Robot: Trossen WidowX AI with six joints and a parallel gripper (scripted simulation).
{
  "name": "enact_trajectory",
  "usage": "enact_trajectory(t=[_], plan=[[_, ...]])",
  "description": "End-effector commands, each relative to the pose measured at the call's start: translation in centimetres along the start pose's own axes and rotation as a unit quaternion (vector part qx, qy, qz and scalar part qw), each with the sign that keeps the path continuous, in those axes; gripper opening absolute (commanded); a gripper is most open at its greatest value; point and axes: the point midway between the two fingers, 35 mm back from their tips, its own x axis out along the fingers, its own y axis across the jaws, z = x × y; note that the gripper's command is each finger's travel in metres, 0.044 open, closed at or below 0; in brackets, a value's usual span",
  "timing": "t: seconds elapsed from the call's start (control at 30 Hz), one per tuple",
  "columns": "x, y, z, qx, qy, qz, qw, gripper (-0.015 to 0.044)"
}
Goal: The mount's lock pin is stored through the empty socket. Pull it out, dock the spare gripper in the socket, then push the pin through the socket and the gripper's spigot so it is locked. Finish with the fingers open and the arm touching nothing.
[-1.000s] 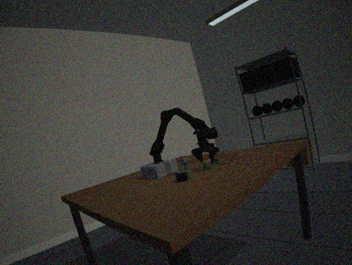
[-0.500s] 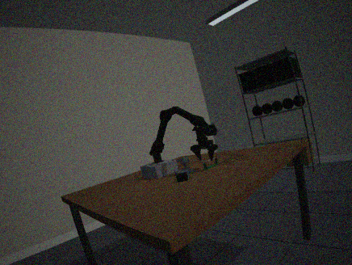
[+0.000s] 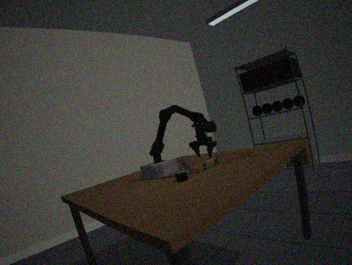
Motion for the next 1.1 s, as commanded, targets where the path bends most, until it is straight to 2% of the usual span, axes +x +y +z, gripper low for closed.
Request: enact_trajectory(t=[0.0,0.57,0.67,0.97,1.07], plan=[[-1.0,0.1,0.1,0.000,0.000,-0.001,1.000,0.0440],[-3.8,0.7,0.2,0.001,0.003,0.012,1.000,0.0440],[-3.3,0.6,0.2,0.001,0.003,0.013,1.000,0.0440],[-8.6,1.3,0.5,0.001,0.003,0.013,1.000,0.0440],[-9.0,1.4,0.5,0.001,0.003,0.013,1.000,0.0440]])
